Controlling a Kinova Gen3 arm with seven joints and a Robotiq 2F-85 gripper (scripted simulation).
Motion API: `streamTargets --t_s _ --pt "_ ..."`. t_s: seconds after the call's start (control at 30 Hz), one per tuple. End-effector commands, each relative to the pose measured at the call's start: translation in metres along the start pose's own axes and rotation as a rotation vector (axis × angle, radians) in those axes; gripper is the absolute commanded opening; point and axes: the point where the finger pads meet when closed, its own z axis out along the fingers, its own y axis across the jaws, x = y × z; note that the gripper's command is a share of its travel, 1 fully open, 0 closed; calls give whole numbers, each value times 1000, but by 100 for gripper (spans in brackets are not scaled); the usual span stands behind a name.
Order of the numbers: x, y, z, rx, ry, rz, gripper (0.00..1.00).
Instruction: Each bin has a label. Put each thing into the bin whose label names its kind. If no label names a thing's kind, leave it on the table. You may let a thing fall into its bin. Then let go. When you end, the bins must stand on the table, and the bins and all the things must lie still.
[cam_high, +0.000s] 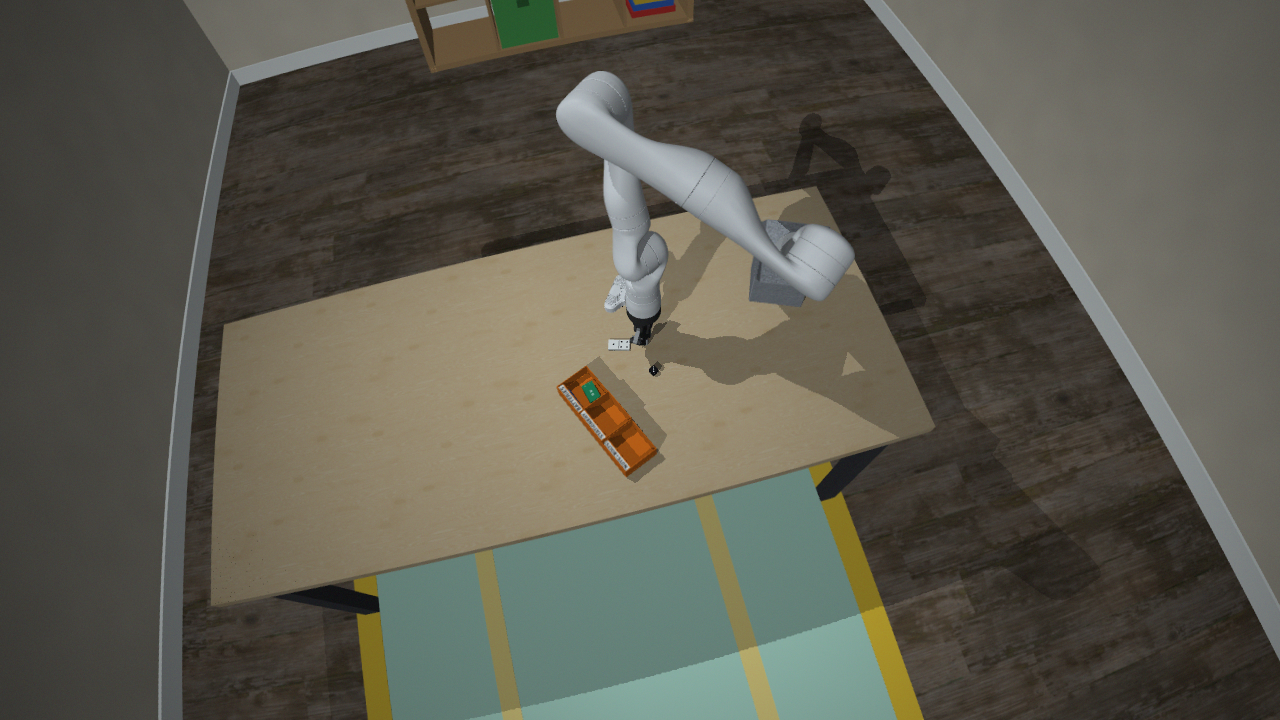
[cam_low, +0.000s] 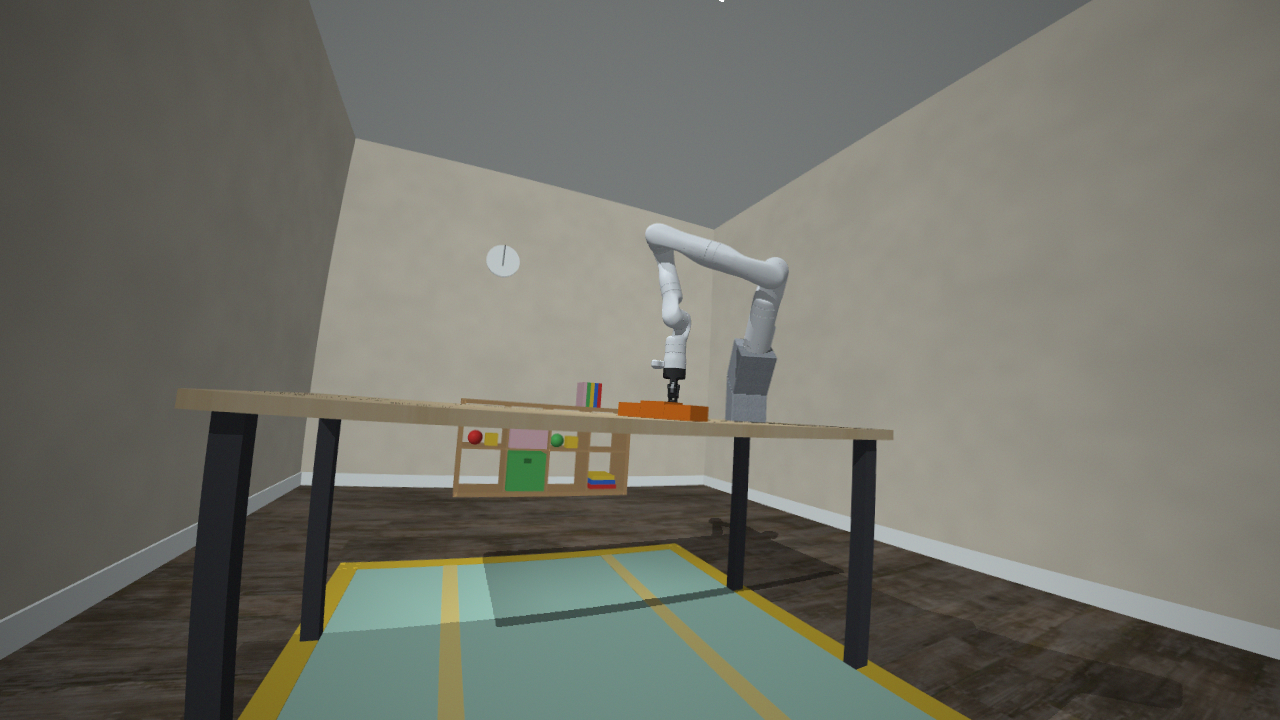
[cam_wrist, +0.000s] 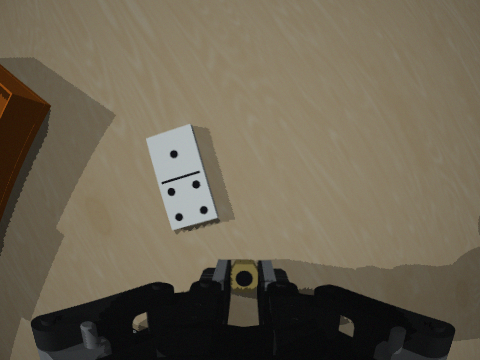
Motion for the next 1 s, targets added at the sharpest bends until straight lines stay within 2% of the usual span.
streamTargets --t_s 0.0,0.7,0.97 --pt "1 0 0 0 1 0 13" --pt "1 0 0 0 1 0 13" --pt "0 0 -20 0 1 0 13"
